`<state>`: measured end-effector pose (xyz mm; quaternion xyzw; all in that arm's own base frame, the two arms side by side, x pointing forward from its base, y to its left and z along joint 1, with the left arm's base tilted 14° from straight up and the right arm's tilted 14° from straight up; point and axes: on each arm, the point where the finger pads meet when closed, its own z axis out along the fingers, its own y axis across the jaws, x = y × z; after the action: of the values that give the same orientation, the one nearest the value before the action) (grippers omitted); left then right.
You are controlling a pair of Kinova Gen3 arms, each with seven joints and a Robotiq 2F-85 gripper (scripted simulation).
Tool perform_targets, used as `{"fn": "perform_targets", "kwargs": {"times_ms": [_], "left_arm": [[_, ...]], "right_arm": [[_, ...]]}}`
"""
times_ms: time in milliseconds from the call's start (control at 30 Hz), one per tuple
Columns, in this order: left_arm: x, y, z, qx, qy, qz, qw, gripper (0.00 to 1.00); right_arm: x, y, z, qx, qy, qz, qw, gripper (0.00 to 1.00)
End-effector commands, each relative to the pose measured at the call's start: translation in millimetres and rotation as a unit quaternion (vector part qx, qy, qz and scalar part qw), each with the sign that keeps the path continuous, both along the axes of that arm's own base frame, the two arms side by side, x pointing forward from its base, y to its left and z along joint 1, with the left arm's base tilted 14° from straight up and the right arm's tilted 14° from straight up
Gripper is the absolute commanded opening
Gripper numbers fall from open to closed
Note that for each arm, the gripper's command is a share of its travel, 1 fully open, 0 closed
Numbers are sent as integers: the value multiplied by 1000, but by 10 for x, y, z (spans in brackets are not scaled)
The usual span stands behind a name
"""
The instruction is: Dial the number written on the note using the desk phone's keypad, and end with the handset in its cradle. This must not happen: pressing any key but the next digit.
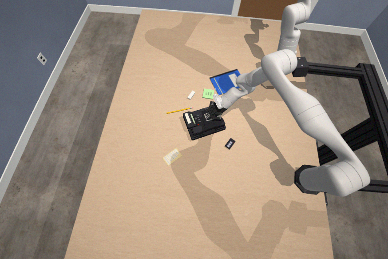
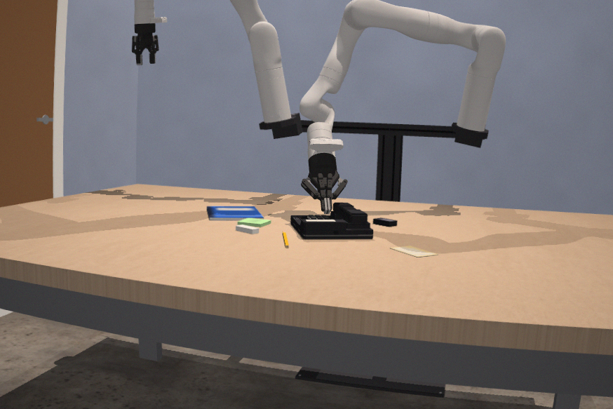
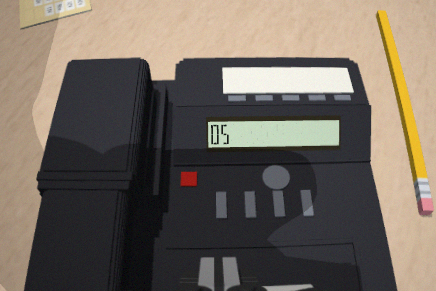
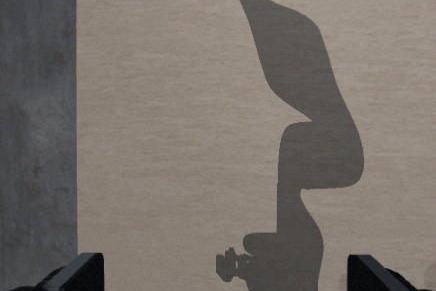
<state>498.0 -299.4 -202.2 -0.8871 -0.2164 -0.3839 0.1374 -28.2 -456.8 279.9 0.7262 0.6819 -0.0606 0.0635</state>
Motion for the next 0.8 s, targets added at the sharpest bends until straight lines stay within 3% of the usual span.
{"fn": "perform_targets", "kwargs": {"times_ms": [0, 767], "left_arm": [[9, 8, 17, -1, -1, 0, 1000, 17], [22, 25, -59, -1, -1, 0, 1000, 17]], "right_arm": [[-3, -2, 8, -1, 0, 0, 1000, 1000], [-3, -2, 8, -1, 0, 0, 1000, 1000]]}}
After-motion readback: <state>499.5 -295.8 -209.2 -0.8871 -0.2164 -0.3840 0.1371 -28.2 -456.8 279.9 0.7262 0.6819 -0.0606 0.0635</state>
